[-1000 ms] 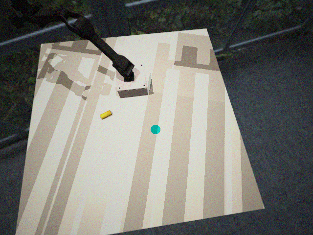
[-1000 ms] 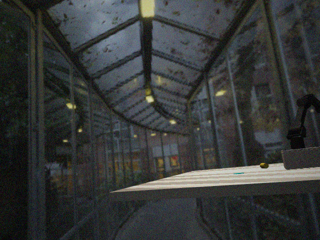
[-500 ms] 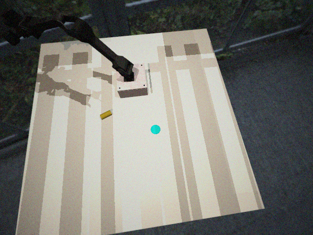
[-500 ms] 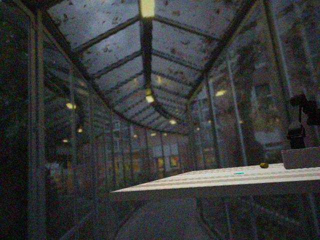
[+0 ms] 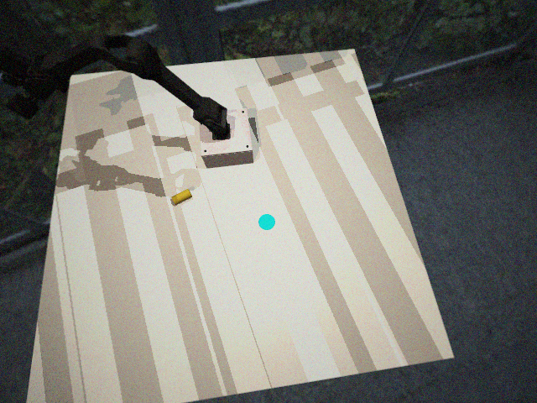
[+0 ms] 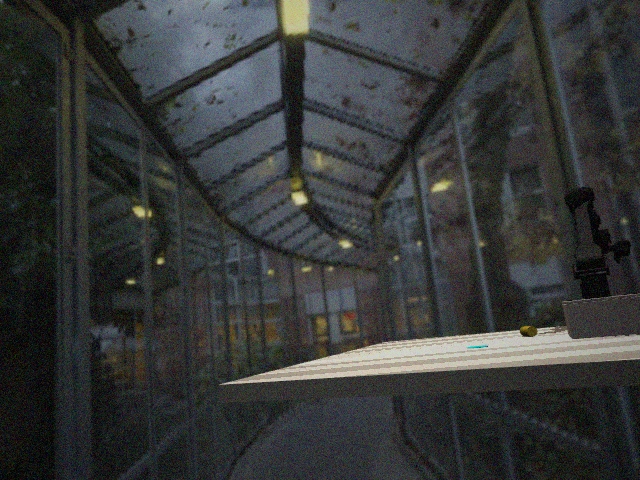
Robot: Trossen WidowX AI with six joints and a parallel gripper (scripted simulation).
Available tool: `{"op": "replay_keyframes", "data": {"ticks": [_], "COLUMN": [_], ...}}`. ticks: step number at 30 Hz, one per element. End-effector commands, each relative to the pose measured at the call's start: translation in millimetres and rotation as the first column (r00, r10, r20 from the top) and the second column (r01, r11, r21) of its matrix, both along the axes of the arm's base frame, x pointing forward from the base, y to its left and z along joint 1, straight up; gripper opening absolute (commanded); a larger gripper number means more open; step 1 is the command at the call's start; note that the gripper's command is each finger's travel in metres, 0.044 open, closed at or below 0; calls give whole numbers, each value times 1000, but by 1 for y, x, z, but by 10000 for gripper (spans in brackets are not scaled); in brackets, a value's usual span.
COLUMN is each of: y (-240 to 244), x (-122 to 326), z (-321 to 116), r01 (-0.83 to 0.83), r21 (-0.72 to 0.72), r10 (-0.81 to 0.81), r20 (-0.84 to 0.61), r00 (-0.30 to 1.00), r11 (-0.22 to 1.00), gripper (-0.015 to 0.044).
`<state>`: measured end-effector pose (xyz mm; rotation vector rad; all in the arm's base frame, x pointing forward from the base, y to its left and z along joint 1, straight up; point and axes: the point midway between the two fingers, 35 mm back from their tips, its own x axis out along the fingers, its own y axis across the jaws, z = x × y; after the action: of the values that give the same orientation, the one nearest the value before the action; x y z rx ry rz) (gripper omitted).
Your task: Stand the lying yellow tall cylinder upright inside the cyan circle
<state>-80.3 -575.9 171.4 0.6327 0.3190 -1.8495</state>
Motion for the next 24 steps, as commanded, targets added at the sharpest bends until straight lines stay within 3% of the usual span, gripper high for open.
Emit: {"op": "replay_keyframes", "data": {"ticks": [1,24], "y": [10,116], "x": [32,206], "z": [-12,-55], "r01": [-53,-381], "r21": [54,338], "r10": [52,359], "r20": [25,126], "r00": [998,925], "r11": [997,861], "gripper": [309,309]}}
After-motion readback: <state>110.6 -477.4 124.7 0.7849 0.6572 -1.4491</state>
